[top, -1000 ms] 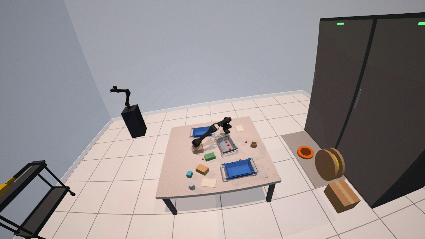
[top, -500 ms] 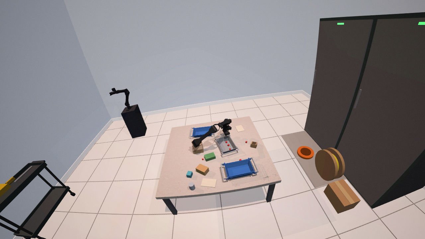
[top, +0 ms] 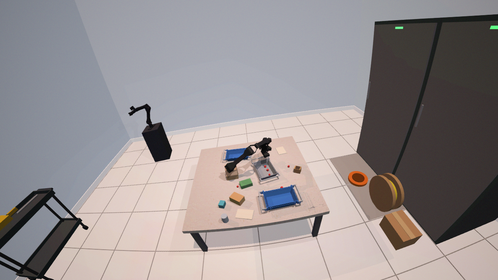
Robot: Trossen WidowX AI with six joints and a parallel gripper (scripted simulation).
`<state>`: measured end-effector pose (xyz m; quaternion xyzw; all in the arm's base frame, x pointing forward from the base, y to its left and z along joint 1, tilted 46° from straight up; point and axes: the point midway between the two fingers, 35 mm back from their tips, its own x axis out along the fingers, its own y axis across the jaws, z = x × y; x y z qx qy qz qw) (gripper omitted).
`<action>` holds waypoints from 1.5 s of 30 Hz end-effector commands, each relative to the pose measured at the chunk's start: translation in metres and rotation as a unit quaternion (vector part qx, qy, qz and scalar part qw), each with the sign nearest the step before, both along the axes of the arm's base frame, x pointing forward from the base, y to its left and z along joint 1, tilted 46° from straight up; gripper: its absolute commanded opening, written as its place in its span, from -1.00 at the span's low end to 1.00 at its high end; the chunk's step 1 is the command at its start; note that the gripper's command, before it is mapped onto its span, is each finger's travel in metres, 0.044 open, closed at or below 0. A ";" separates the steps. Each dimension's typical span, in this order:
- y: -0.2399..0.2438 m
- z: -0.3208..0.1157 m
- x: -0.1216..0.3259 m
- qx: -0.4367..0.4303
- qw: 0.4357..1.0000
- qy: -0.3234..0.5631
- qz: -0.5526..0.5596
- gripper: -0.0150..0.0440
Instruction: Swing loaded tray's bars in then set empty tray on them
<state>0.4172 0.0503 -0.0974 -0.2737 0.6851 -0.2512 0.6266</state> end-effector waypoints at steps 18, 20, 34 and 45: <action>-0.052 0.026 0.005 -0.013 1.000 -0.005 -0.005 -0.19; -0.044 0.032 0.006 -0.012 1.000 -0.005 -0.005 -0.19; -0.029 0.041 0.005 -0.014 1.000 -0.002 -0.004 -0.19; -0.029 0.041 0.005 -0.014 1.000 -0.002 -0.004 -0.19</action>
